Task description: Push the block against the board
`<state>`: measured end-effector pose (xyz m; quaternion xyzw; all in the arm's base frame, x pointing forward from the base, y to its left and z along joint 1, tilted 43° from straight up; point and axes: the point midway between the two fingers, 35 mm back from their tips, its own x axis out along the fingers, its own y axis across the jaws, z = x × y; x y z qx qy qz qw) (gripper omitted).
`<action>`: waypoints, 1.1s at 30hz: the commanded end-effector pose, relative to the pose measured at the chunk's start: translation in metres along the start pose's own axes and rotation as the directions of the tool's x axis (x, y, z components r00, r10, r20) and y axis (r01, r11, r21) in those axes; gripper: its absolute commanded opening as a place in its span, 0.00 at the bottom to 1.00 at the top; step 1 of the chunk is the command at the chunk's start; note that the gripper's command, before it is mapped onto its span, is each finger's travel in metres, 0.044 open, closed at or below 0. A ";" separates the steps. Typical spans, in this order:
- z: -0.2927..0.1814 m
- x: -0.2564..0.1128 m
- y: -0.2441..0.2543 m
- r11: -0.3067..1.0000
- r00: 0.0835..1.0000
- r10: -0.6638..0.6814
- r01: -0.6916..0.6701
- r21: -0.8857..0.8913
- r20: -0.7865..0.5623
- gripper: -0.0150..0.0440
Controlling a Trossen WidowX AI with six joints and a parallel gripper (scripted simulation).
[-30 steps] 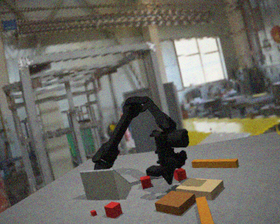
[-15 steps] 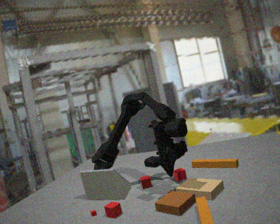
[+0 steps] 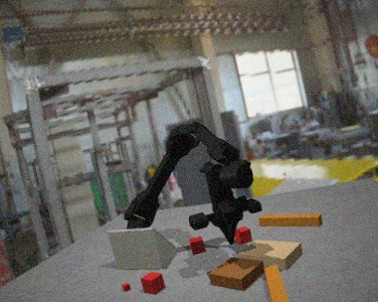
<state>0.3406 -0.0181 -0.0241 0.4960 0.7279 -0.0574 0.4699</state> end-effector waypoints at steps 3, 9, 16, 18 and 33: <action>0.030 0.000 -0.016 0.973 1.000 -0.008 0.008 0.230 0.000 0.25; 0.056 0.000 -0.033 0.907 1.000 -0.010 0.009 0.422 0.001 0.25; 0.082 0.002 -0.055 0.787 1.000 -0.012 0.009 0.617 0.000 0.25; 0.089 0.003 -0.061 0.746 1.000 -0.012 0.009 0.666 -0.001 0.25; 0.113 0.009 -0.084 0.568 1.000 -0.008 0.012 0.823 -0.009 0.25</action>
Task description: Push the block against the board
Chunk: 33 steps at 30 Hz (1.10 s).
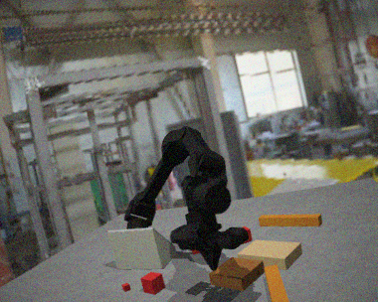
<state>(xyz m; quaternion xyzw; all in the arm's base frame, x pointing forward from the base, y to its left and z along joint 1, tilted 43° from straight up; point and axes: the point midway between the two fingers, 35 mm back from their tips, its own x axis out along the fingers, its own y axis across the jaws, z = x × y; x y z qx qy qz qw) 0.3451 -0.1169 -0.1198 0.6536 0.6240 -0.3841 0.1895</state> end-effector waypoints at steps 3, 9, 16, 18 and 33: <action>0.002 0.044 0.003 1.000 1.000 -0.004 0.004 0.018 0.002 0.25; 0.002 0.056 0.002 1.000 1.000 -0.004 0.004 0.017 0.001 0.25; -0.002 0.056 0.003 1.000 1.000 -0.004 0.004 0.018 0.001 0.25; -0.005 0.056 0.003 1.000 1.000 -0.004 0.004 0.018 0.001 0.25; -0.027 0.056 0.005 1.000 1.000 -0.003 0.003 0.018 0.001 0.25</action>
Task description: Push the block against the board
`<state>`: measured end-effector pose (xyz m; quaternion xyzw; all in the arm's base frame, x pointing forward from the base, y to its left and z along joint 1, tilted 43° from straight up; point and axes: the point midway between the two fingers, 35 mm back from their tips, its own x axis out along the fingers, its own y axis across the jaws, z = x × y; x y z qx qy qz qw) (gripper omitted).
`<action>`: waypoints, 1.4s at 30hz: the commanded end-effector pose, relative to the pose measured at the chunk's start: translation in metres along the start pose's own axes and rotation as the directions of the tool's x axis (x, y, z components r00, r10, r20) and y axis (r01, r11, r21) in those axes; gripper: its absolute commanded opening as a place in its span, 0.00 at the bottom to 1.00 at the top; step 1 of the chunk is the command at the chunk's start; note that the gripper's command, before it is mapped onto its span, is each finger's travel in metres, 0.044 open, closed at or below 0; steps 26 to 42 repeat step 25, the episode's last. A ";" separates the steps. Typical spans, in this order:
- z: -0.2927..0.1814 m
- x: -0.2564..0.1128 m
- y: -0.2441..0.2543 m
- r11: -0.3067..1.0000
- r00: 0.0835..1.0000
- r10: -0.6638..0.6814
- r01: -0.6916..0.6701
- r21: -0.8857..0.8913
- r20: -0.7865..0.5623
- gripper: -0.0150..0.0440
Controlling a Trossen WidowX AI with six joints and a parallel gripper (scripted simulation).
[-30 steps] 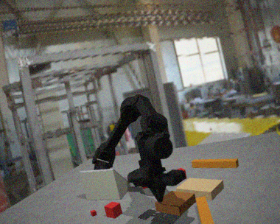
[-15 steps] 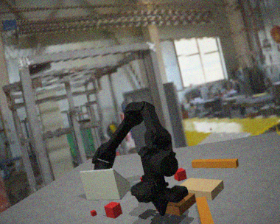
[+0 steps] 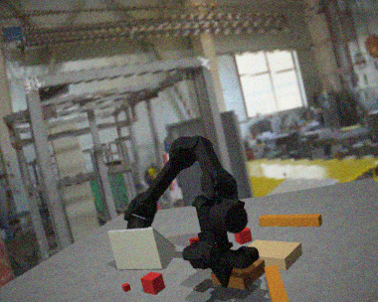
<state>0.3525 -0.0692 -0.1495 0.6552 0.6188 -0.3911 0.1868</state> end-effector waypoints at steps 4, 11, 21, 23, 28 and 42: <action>-0.015 0.002 -0.002 1.000 1.000 -0.008 0.008 0.001 -0.005 0.25; -0.026 0.002 -0.002 1.000 1.000 -0.008 0.008 0.001 -0.006 0.25; -0.017 0.002 0.000 1.000 1.000 -0.007 0.007 0.001 -0.005 0.25; -0.014 0.002 0.000 1.000 1.000 -0.007 0.007 0.001 -0.005 0.25; -0.010 0.002 0.000 1.000 1.000 -0.007 0.007 0.001 -0.005 0.25; -0.010 0.002 0.000 1.000 1.000 -0.007 0.007 0.001 -0.005 0.25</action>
